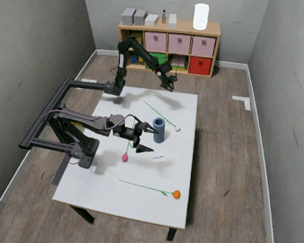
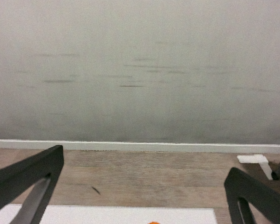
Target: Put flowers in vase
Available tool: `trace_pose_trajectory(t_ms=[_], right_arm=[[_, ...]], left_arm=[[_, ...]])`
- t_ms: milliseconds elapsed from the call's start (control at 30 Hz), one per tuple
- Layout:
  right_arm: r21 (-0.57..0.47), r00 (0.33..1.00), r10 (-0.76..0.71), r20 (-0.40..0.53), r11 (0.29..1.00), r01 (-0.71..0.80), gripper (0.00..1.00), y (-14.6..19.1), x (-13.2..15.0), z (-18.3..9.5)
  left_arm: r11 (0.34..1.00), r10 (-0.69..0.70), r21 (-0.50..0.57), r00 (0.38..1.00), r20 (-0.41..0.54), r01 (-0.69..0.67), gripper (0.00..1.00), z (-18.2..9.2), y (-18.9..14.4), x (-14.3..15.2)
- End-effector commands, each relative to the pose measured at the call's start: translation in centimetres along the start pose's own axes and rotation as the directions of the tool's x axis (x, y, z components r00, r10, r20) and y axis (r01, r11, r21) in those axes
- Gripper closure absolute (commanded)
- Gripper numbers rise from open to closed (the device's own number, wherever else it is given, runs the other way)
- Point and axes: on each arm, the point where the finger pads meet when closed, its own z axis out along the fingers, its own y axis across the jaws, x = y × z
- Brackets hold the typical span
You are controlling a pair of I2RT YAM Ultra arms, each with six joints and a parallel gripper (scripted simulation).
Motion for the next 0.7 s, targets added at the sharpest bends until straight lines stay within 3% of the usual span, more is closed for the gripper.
trace_pose_trajectory(t_ms=[0, 67, 200, 400, 667], right_arm=[[-0.016, 1.000, -0.006, 0.023, 1.000, 0.006, 0.00, 0.3, -0.6, -0.2], [-0.016, 1.000, -0.006, 0.023, 1.000, 0.006, 0.00, 0.3, -0.6, -0.2], [-0.016, 1.000, -0.006, 0.023, 1.000, 0.006, 0.00, 0.3, -0.6, -0.2], [-0.016, 1.000, -0.006, 0.023, 1.000, 0.006, 0.00, 0.3, -0.6, -0.2], [-0.016, 1.000, -0.006, 0.023, 1.000, 0.006, 0.00, 0.3, -0.6, -0.2]], left_arm=[[0.995, 0.098, 0.027, 0.984, -0.147, -0.095, 0.70, 2.4, -1.2, 4.0], [0.991, 0.131, 0.049, 0.969, -0.211, -0.124, 0.70, 3.4, -1.7, 6.1], [0.987, 0.161, 0.064, 0.956, -0.247, -0.149, 0.70, 4.4, -1.9, 7.0], [0.965, 0.256, 0.158, 0.869, -0.424, -0.207, 0.70, 6.1, -3.5, 14.2], [0.941, 0.333, 0.236, 0.786, -0.522, -0.242, 0.70, 6.9, -4.4, 18.6]])
